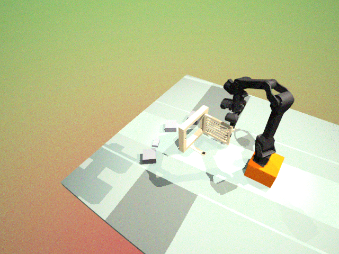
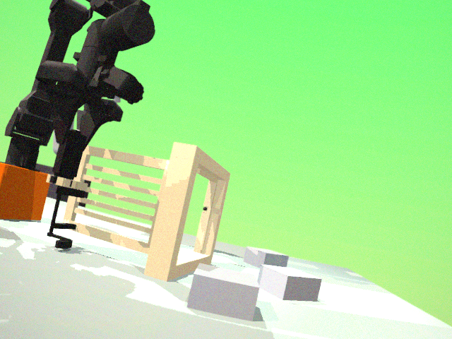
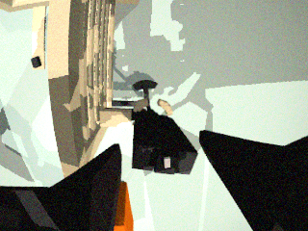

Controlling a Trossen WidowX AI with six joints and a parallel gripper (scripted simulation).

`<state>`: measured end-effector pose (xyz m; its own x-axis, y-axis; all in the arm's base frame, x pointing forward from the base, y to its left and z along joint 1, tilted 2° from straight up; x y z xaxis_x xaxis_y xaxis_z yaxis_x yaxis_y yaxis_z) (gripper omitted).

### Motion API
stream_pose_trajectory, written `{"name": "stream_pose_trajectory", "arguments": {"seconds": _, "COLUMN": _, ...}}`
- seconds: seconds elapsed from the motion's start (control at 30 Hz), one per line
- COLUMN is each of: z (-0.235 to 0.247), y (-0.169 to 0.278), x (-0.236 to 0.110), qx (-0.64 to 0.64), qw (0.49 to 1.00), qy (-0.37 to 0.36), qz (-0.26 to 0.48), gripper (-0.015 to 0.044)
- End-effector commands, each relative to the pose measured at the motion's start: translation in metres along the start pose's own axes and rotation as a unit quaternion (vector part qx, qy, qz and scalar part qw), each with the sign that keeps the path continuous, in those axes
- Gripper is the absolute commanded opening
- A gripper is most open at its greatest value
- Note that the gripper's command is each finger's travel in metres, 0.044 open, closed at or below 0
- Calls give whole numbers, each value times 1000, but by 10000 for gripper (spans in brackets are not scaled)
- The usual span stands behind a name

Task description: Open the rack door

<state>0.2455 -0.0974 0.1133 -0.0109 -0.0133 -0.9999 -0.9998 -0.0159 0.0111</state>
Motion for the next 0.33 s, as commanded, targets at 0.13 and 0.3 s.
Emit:
{"name": "stream_pose_trajectory", "arguments": {"seconds": 0.13, "z": 0, "y": -1, "x": -14, "qx": -2, "qw": 1000, "qy": 0, "qz": -1, "gripper": 288}}
{"name": "stream_pose_trajectory", "arguments": {"seconds": 0.3, "z": 0, "y": -1, "x": -22, "qx": -2, "qw": 1000, "qy": 0, "qz": -1, "gripper": 288}}
Point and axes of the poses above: the point midway between the two fingers, 35 mm back from their tips, its own x axis out along the fingers, its own z axis across the jaws, y = z × x, the point moved 3 cm from there along -x, back along the fingers, and after that the axes turned 14 degrees about x, right-handed, at the moved point
